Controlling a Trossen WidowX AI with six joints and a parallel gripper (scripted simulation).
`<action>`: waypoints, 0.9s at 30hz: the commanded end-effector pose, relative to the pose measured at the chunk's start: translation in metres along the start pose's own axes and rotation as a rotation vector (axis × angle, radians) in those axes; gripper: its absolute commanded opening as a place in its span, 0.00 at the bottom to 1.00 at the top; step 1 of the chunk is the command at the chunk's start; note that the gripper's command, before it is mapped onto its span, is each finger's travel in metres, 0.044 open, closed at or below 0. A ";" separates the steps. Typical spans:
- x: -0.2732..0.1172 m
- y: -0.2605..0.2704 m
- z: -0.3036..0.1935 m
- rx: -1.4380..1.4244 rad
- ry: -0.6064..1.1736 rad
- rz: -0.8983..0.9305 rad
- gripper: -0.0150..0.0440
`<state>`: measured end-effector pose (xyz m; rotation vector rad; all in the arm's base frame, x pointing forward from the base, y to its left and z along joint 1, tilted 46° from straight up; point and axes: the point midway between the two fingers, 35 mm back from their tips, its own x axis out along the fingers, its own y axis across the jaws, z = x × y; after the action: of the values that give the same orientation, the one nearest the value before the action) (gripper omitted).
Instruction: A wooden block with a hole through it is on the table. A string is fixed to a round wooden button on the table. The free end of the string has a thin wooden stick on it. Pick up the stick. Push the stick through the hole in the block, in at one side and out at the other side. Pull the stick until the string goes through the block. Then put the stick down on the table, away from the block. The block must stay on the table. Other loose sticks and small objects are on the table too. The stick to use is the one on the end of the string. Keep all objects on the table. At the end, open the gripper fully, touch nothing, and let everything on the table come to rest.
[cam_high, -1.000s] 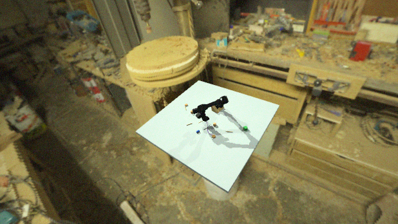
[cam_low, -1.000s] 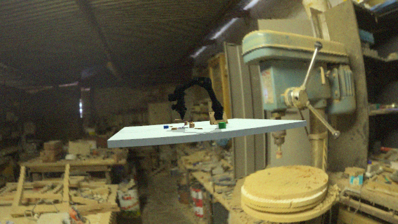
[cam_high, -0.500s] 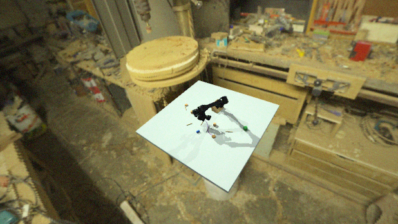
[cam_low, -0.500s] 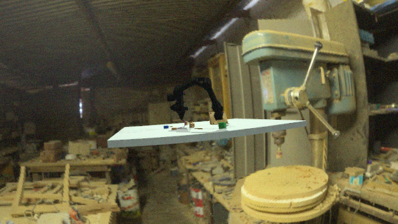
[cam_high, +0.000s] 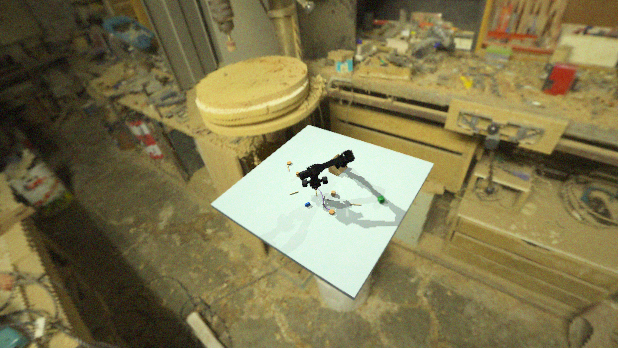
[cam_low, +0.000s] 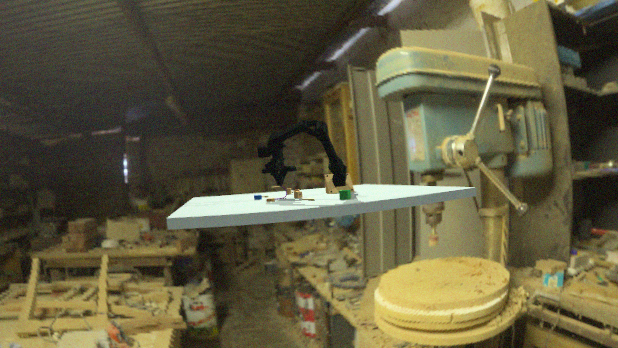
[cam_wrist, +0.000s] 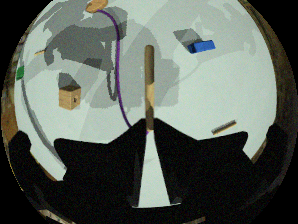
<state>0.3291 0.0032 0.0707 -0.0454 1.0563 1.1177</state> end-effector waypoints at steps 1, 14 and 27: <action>-0.001 -0.002 0.006 -0.153 -0.005 -0.003 0.25; -0.001 -0.002 0.016 -0.634 -0.006 -0.004 0.25; 0.000 -0.002 0.027 -1.114 -0.007 -0.006 0.25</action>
<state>0.3445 0.0149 0.0822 -0.8302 0.4050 1.5438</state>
